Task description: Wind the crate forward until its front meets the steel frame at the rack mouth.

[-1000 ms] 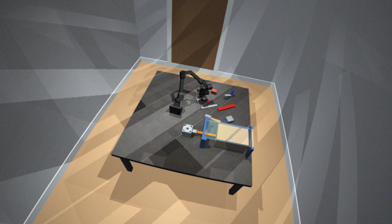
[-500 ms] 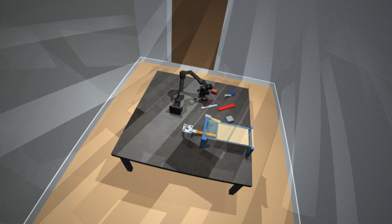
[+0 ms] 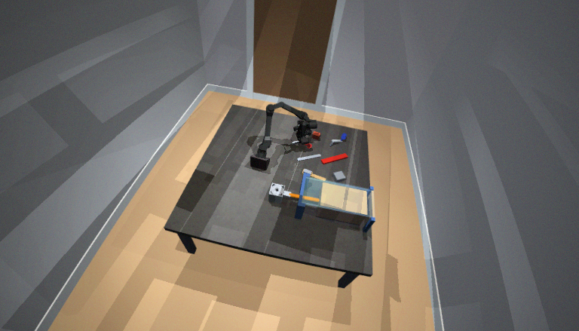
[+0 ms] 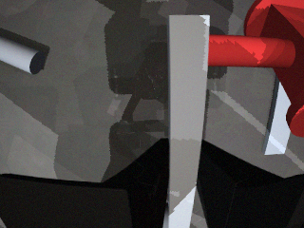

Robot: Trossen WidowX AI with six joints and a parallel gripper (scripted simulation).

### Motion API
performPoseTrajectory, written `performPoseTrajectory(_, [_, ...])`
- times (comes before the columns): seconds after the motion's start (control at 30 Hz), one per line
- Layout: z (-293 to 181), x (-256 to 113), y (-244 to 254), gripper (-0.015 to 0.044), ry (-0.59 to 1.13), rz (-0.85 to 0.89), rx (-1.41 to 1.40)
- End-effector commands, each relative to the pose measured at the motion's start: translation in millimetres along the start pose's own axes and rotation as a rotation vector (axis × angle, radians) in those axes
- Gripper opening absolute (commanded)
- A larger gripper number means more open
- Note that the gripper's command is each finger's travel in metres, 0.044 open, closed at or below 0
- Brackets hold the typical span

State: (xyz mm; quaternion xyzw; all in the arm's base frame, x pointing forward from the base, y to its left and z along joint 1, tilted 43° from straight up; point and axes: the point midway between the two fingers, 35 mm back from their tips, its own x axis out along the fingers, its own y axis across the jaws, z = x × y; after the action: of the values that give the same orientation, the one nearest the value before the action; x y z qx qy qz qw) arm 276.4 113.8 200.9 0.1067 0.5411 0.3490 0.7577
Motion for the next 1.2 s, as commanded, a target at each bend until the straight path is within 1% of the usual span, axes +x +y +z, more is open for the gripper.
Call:
performPoseTrajectory(0.0, [-1.4, -55.4, 1.4, 0.0000, -0.010, 0.005, 0.001])
performPoseTrajectory(0.07, [-5.8, -80.8, 5.3, 0.0000, -0.015, 0.011, 0.005])
performPoseTrajectory(0.13, [-7.7, -89.7, 7.2, 0.0000, -0.018, 0.013, 0.007])
performPoseTrajectory(0.6, [-7.9, -88.0, 4.2, 0.0000, -0.014, 0.009, 0.016])
performPoseTrajectory(0.7, [-6.1, -88.2, -9.2, 0.0000, -0.014, -0.004, 0.034])
performPoseTrajectory(1.17, [-11.3, -94.1, -108.6, 0.0000, -0.012, -0.084, 0.168])
